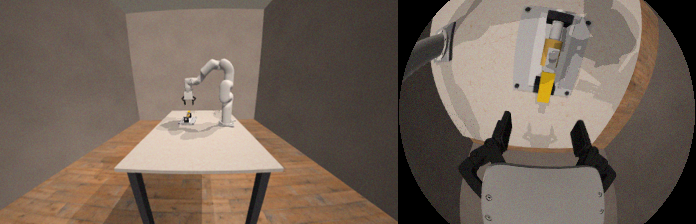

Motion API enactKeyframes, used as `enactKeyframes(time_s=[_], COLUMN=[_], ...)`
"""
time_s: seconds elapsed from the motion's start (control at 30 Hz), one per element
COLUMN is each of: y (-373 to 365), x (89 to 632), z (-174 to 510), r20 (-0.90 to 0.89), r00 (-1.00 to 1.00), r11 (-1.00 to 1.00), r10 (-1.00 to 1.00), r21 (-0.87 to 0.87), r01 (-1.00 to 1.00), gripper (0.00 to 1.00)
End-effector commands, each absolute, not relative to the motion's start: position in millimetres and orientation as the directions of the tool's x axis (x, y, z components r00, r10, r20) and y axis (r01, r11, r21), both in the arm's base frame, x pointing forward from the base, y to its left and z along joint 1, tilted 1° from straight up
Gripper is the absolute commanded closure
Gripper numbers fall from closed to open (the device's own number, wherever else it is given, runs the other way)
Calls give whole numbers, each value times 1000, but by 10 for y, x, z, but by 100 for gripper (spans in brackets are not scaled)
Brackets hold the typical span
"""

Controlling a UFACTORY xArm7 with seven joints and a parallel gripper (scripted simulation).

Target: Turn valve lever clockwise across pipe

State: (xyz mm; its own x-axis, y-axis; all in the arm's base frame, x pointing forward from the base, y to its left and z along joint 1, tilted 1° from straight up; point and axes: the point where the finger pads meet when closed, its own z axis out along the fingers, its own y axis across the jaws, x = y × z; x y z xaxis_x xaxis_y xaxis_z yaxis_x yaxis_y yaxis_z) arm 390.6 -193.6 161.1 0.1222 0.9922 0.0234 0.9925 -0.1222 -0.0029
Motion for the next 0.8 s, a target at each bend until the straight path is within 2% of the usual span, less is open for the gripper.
enactKeyframes(time_s=[0.0, 0.07, 0.1, 0.77], y=[-1959, -1959, -1959, -1959], x=[3909, 3909, 3909, 3909], z=[1625, 1625, 1625, 1625], r20=[20, 20, 20, 20], r00=[125, 125, 125, 125], r11=[-125, -125, -125, -125], r10=[992, 992, 992, 992], r21=[2, 2, 2, 2], r01=[992, 992, 992, 992], gripper=[0, 0, 100, 100])
